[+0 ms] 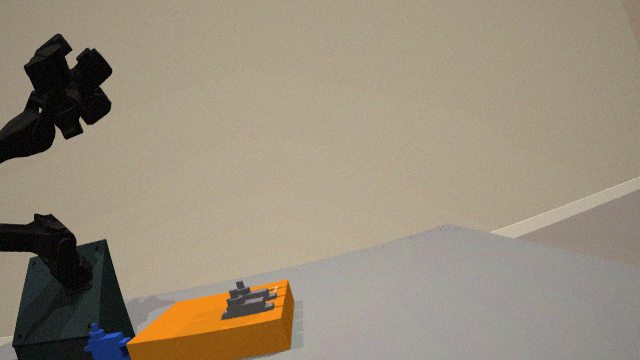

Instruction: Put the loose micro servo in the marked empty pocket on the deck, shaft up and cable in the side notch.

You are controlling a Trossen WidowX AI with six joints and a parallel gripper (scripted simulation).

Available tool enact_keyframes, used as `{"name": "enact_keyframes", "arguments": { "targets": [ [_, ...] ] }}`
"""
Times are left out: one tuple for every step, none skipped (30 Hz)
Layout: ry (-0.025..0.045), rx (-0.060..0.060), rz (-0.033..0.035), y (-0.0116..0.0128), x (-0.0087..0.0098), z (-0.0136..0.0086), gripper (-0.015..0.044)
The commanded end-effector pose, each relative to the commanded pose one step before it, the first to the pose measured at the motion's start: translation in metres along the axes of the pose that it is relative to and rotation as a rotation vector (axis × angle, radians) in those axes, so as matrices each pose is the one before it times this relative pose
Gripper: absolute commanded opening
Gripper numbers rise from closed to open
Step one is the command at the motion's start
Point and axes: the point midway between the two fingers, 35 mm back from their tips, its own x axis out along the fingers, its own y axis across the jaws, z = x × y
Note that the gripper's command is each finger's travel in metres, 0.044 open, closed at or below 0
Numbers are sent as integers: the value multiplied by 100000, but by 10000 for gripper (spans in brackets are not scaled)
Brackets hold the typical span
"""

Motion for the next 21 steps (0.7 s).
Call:
{"name": "enact_keyframes", "arguments": {
  "targets": [
    [-207, -8, -141, -35, -11, 37, 426],
    [-633, -25, -430, -107, -29, 110, 440],
    [-1043, -43, -720, -178, -48, 181, 440],
    [-1449, -63, -1022, -251, -68, 252, 440],
    [-1847, -87, -1339, -327, -87, 321, 440],
    [-2218, -113, -1665, -404, -106, 386, 440],
    [-2404, -132, -1880, -453, -115, 419, 440],
    [-2409, -145, -1964, -470, -114, 420, 440],
    [-2372, -155, -2016, -479, -112, 414, 440],
    [-2356, -126, -2051, -487, -115, 414, 440],
    [-2291, -177, -2114, -497, -106, 401, 440],
    [-2250, -189, -2163, -506, -103, 394, 440],
    [-2206, -200, -2211, -515, -100, 387, 440],
    [-2162, -211, -2258, -523, -97, 379, 440],
    [-2116, -223, -2304, -532, -95, 372, 440],
    [-2069, -234, -2350, -540, -91, 363, 440],
    [-2021, -246, -2394, -548, -88, 355, 440],
    [-1972, -258, -2437, -556, -85, 347, 440],
    [-1921, -271, -2479, -563, -82, 337, 440],
    [-1710, -47, -2613, -601, -64, 278, 440],
    [-1660, -64, -2649, -607, -61, 269, 440]
  ]
}}
